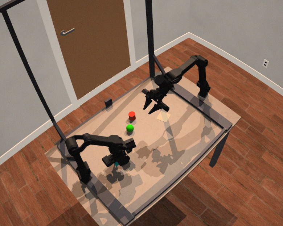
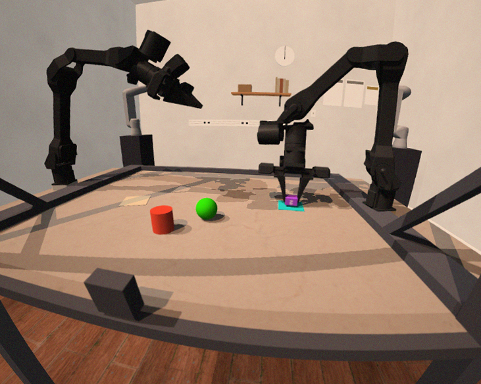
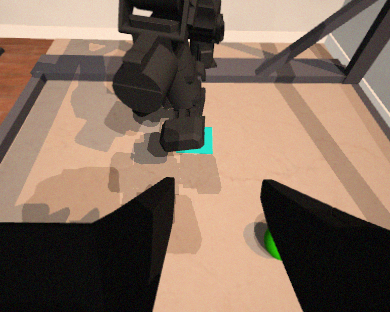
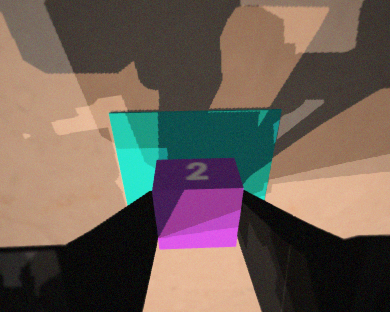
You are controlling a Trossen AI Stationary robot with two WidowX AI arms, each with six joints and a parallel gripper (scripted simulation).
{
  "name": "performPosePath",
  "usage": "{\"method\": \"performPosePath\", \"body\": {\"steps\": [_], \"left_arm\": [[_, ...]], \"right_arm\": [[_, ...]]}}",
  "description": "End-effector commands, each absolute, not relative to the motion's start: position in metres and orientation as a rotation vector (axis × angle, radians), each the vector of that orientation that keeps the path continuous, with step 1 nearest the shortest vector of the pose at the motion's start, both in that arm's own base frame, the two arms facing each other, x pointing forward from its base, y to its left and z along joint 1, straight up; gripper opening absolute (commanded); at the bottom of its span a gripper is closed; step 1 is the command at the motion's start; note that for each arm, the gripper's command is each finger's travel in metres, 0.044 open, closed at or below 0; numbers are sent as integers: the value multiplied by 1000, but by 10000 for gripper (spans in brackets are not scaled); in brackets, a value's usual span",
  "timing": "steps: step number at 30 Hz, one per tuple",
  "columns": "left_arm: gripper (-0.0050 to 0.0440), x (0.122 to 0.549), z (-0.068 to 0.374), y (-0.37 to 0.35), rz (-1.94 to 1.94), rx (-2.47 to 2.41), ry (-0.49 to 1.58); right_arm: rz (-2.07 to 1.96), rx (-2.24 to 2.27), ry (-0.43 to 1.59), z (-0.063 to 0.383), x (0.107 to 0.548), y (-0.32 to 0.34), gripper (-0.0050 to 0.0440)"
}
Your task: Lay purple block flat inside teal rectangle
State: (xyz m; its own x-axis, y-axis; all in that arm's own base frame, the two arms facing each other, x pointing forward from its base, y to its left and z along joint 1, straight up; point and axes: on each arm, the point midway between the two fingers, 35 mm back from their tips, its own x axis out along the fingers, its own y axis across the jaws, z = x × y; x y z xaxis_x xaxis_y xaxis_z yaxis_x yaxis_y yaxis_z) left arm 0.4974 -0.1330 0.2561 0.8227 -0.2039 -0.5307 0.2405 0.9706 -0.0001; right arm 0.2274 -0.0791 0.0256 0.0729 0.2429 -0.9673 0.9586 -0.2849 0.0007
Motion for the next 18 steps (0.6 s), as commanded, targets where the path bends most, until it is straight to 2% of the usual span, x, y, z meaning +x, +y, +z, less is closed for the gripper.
{"method": "performPosePath", "body": {"steps": [1,18], "left_arm": [[200,496,274,-132,-237,62,519],[200,496,274,-132,-237,62,519]], "right_arm": [[-1261,1630,1219,22,226,-79,-50],[-1249,1632,1203,22,230,-80,-50]]}}
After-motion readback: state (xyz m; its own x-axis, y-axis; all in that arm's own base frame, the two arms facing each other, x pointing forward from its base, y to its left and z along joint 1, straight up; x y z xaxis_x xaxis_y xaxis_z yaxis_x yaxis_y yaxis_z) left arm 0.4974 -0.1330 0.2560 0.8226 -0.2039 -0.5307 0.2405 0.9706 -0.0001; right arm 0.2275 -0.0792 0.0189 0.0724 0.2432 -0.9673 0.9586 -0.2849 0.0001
